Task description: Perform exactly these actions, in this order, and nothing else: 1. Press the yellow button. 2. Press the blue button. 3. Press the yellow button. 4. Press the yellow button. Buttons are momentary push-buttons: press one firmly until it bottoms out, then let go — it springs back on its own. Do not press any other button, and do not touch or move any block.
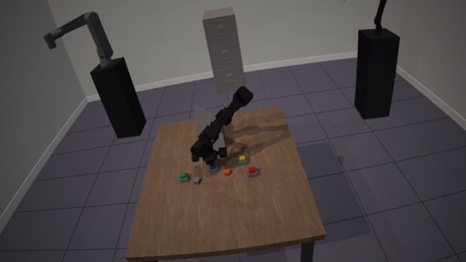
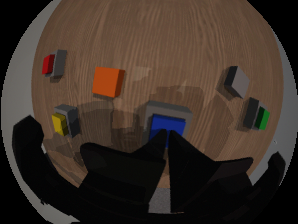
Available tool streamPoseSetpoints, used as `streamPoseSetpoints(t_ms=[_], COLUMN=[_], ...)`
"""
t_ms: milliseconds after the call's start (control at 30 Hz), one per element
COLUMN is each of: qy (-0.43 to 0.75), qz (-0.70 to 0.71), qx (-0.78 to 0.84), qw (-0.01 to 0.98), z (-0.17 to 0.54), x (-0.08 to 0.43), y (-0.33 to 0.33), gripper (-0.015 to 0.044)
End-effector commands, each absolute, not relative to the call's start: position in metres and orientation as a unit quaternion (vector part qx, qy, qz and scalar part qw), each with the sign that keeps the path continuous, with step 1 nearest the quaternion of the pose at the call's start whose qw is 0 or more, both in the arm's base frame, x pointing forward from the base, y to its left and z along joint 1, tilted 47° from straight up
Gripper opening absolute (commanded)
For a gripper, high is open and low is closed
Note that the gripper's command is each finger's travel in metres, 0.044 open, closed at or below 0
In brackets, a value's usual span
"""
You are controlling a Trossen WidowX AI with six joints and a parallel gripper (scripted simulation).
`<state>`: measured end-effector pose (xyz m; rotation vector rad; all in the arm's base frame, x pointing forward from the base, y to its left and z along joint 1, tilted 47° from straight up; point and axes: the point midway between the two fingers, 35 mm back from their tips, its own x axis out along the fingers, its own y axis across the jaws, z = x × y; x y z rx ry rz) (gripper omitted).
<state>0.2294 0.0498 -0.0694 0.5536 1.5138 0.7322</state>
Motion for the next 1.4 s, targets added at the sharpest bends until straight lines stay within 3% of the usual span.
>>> streamPoseSetpoints(t_ms=[0,467,1000,1367], qy=[0.664,0.664,0.664,0.665], qz=[0.319,0.319,0.317,0.312], qx=[0.246,0.246,0.244,0.243], qw=[0.631,0.631,0.631,0.633], z=[-0.070,-0.070,-0.007,0.088], x=[0.228,0.228,0.236,0.218], y=[0.051,0.051,-0.018,0.065], gripper=[0.0020,0.0020,0.0020,0.0020])
